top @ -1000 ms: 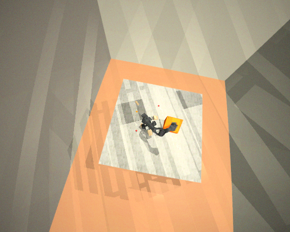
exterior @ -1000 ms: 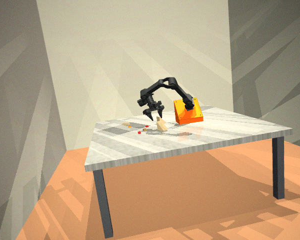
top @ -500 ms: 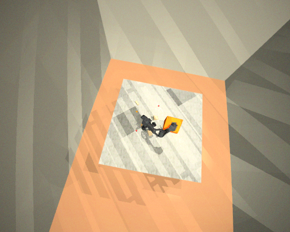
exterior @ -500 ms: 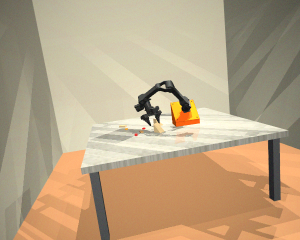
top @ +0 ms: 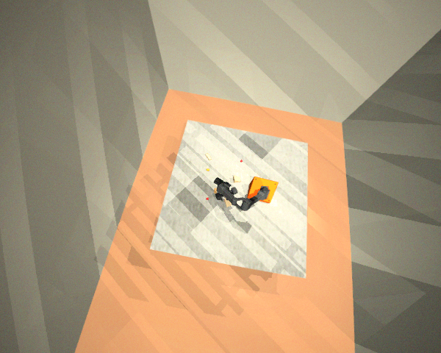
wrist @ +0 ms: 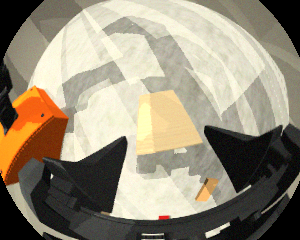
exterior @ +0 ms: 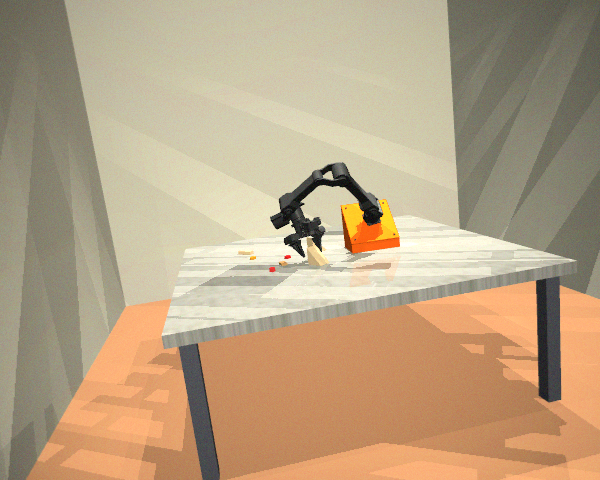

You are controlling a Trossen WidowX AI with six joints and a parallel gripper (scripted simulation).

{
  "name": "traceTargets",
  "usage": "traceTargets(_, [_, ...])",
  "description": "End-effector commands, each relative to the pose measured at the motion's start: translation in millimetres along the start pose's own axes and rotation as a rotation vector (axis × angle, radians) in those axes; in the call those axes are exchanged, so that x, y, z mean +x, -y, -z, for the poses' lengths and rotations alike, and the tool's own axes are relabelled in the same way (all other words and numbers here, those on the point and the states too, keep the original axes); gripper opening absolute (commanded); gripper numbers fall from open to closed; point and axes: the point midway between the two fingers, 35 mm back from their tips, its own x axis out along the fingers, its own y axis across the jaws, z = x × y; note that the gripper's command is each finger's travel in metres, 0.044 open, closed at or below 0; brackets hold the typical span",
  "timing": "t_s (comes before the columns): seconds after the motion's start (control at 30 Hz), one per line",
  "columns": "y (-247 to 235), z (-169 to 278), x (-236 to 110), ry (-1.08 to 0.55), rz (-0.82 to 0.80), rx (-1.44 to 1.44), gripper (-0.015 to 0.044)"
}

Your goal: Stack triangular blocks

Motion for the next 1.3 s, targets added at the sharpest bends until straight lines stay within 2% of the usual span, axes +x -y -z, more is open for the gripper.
traceTargets(0.0, [0.3, -2.4, 5.5, 0.003, -0.001, -0.006, 0.0440])
traceTargets(0.6, [-1.2, -6.0, 31.4, 0.019, -0.013, -0.041, 0.0440])
traceTargets(0.83, [-1.2, -6.0, 31.4, 0.019, -0.013, -0.041, 0.0256])
traceTargets(1.1, [-1.2, -6.0, 31.4, 0.019, -0.013, -0.041, 0.0203])
traceTargets(1.27, [-1.7, -6.4, 29.4, 0.019, -0.014, -0.043, 0.0072])
